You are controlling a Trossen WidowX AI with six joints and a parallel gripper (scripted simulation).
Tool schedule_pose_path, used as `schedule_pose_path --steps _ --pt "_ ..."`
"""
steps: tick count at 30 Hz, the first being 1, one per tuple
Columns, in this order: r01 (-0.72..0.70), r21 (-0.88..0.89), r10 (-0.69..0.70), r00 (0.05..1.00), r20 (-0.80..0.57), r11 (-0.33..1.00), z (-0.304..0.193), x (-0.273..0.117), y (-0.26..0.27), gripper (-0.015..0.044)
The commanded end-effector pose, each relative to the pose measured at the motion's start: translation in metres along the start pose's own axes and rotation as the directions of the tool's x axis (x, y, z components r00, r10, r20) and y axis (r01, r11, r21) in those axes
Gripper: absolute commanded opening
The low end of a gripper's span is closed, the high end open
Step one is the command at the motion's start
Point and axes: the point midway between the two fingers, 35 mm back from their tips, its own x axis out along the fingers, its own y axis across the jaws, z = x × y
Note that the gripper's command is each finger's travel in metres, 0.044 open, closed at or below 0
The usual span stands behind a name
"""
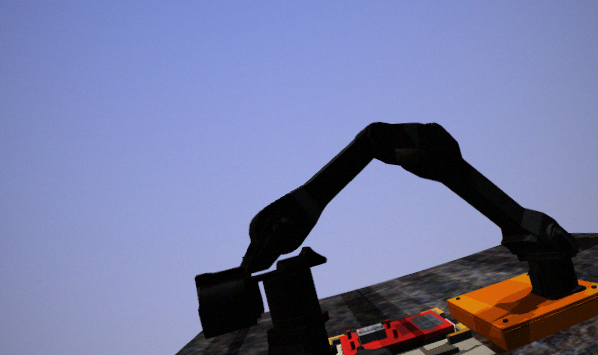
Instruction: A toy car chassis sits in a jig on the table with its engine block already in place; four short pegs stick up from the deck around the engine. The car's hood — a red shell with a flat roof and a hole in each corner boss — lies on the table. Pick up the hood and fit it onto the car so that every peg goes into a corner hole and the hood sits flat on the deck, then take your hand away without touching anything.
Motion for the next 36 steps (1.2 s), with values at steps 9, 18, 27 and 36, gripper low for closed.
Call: schedule_pose_path --steps 9,18,27,36 --pt "0.000 0.000 0.000 1.000 -0.001 1.000 0.000 -0.027 0.000 0.0000" --pt "0.000 0.000 0.000 1.000 -0.001 1.000 0.001 -0.063 0.000 0.0000" --pt "-0.001 0.000 0.001 1.000 -0.001 1.000 0.001 -0.091 0.000 0.0000" --pt "0.000 0.034 0.000 1.000 -0.002 0.999 -0.007 -0.095 -0.005 0.0000"
